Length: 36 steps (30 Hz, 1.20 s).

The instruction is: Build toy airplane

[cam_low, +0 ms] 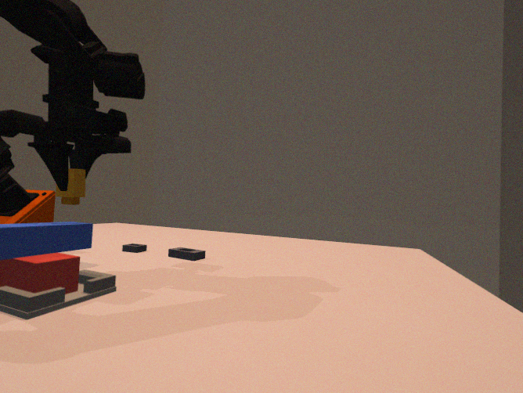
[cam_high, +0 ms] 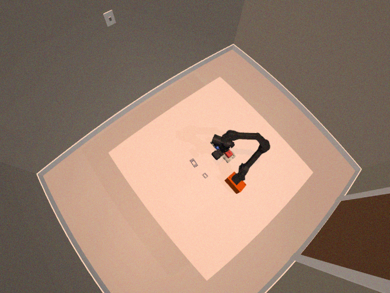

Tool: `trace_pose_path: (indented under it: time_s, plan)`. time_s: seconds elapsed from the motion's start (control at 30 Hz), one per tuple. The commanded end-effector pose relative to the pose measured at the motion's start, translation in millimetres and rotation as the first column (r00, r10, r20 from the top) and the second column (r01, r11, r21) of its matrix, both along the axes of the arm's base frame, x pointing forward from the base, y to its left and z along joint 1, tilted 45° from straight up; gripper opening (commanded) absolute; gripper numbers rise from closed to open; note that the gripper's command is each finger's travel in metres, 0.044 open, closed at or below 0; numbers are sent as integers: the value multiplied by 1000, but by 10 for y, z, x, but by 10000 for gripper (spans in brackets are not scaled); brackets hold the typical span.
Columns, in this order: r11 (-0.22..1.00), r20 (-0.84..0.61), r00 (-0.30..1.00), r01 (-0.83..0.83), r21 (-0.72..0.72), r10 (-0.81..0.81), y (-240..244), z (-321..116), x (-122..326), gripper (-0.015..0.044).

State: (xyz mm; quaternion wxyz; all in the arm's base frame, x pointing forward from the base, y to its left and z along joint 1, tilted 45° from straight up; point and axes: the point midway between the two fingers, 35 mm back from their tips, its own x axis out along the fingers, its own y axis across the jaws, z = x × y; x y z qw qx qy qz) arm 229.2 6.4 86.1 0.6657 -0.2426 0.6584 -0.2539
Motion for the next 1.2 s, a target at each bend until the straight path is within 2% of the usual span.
trace_pose_path:
  time_s: [0.0,0.87,0.97,1.17]
  plan:
    - [1000,13,1000,0,-7,0,-124,89,-31,0]
    - [997,38,998,43,-61,-40,-734,400,-307,0]
    - [997,38,998,43,-61,-40,-735,399,-307,66]
    - [997,38,998,43,-61,-40,-735,400,-307,66]
